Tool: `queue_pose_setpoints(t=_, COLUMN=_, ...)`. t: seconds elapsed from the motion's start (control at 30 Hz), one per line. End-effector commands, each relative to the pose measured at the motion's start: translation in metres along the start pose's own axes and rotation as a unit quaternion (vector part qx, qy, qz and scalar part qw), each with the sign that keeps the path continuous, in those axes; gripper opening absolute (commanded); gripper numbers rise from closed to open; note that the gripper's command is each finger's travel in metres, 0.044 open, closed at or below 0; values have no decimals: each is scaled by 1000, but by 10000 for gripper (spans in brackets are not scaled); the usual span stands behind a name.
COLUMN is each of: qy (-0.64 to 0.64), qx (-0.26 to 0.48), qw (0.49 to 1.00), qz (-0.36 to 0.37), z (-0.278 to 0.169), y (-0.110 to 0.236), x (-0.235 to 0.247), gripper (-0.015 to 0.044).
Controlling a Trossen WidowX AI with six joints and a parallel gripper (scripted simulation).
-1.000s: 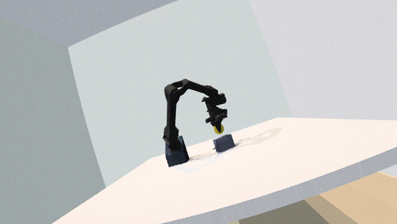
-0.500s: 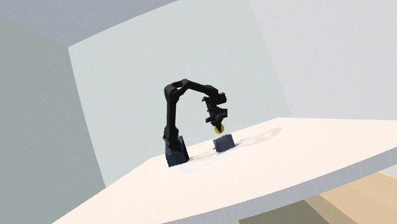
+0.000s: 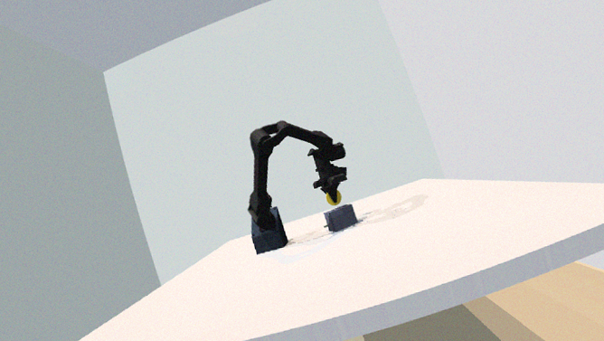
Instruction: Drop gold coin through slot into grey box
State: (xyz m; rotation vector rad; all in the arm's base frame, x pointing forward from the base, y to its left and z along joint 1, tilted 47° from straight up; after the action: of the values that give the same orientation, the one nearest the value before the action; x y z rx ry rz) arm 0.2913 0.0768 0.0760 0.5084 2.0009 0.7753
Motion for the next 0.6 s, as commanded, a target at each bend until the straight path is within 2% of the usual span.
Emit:
queue_pose_setpoints(t=0.0, qy=3, qx=0, qw=1000, qz=-2, z=0, y=-3, x=0, gripper=0)
queue_pose_setpoints(t=0.53, qy=3, qx=0, qw=1000, qz=-2, z=0, y=-13, x=0, gripper=0)
queue_pose_setpoints(t=0.57, qy=0, qx=0, qw=1000, qz=0, z=0, y=-11, x=0, gripper=26)
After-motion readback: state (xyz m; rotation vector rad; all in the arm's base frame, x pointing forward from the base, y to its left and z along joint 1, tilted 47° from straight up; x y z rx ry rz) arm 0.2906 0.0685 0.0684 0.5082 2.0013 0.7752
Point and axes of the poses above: the point midway between the two fingers, 35 mm back from their tips, its own y axis back along the fingers, its own x axis across the jaws, z = x × y, the point moved 9 cm from there along y, back along the fingers, and after that the axes turned 5 degrees about y, right-handed, at the moved point
